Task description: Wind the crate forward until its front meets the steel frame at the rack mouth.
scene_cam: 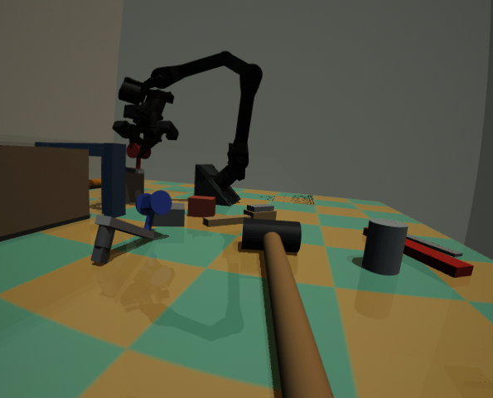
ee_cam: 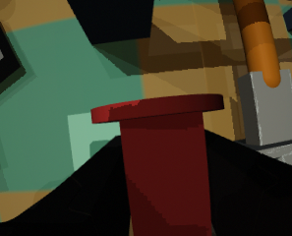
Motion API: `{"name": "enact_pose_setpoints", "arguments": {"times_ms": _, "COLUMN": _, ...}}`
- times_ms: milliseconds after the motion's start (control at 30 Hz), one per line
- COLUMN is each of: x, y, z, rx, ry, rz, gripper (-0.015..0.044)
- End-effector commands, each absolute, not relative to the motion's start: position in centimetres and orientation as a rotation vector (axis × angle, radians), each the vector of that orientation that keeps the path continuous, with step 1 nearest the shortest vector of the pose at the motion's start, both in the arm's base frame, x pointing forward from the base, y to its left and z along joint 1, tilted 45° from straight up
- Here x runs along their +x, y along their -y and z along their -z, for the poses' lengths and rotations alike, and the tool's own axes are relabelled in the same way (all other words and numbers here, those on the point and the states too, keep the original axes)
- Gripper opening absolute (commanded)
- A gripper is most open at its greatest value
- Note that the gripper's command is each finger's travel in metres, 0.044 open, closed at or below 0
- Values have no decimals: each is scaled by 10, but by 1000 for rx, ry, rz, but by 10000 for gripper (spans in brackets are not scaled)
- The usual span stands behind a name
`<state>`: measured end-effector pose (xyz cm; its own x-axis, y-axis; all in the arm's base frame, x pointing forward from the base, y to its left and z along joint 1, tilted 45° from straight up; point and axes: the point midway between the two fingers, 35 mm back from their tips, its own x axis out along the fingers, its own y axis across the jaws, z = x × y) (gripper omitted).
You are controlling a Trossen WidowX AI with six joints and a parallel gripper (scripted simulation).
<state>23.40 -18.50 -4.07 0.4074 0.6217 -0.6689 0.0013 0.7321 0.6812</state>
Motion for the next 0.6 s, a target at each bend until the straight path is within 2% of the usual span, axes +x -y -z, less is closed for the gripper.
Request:
{"name": "enact_pose_setpoints", "arguments": {"times_ms": 0, "x": 222, "y": 180, "z": 40, "rx": 681, "ry": -1116, "rz": -431, "gripper": 0}}
{"name": "enact_pose_setpoints", "arguments": {"times_ms": 567, "x": 203, "y": 177, "z": 37, "rx": 682, "ry": -1118, "rz": -431, "gripper": 0}}
